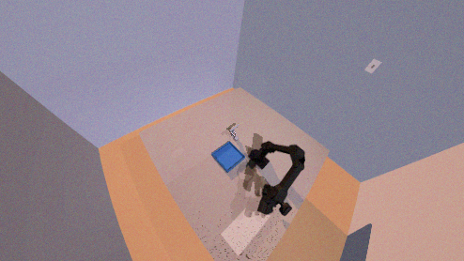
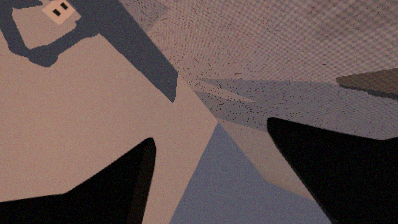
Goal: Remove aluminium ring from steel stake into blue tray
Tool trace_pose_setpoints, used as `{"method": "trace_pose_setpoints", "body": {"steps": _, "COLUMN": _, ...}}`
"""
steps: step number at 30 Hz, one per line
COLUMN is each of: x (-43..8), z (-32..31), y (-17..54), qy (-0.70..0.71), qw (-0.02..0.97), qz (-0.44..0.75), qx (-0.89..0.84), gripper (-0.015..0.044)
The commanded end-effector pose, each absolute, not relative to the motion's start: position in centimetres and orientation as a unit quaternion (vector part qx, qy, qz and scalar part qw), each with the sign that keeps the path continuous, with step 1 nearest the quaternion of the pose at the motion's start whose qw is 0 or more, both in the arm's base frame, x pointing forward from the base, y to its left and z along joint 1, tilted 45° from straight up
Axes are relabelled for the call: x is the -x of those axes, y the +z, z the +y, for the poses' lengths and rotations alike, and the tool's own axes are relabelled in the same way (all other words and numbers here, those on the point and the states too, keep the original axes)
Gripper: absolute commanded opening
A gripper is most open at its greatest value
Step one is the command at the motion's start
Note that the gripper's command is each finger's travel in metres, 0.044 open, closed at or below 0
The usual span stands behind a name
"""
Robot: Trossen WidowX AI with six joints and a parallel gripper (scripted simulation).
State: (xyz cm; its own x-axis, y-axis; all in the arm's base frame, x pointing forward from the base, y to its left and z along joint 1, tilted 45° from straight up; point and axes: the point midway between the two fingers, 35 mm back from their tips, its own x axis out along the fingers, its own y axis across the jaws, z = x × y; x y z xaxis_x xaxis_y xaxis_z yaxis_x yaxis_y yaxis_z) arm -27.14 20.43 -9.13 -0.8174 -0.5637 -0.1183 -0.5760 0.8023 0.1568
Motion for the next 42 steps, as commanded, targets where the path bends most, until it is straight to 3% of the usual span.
{"method": "trace_pose_setpoints", "body": {"steps": 1, "x": 27.1, "z": 20.4, "y": -9.1, "qy": 0.093, "qw": 0.033, "qz": 0.949, "qx": 0.300, "gripper": 0.0374}}
{"method": "trace_pose_setpoints", "body": {"steps": 8, "x": 23.8, "z": 21.9, "y": -9.0, "qy": 0.137, "qw": 0.077, "qz": 0.940, "qx": 0.302, "gripper": 0.0200}}
{"method": "trace_pose_setpoints", "body": {"steps": 24, "x": 13.1, "z": 24.2, "y": -9.2, "qy": 0.243, "qw": 0.232, "qz": 0.891, "qx": 0.307, "gripper": 0.0200}}
{"method": "trace_pose_setpoints", "body": {"steps": 42, "x": -0.9, "z": 23.5, "y": -9.1, "qy": 0.245, "qw": 0.448, "qz": 0.808, "qx": 0.295, "gripper": 0.0200}}
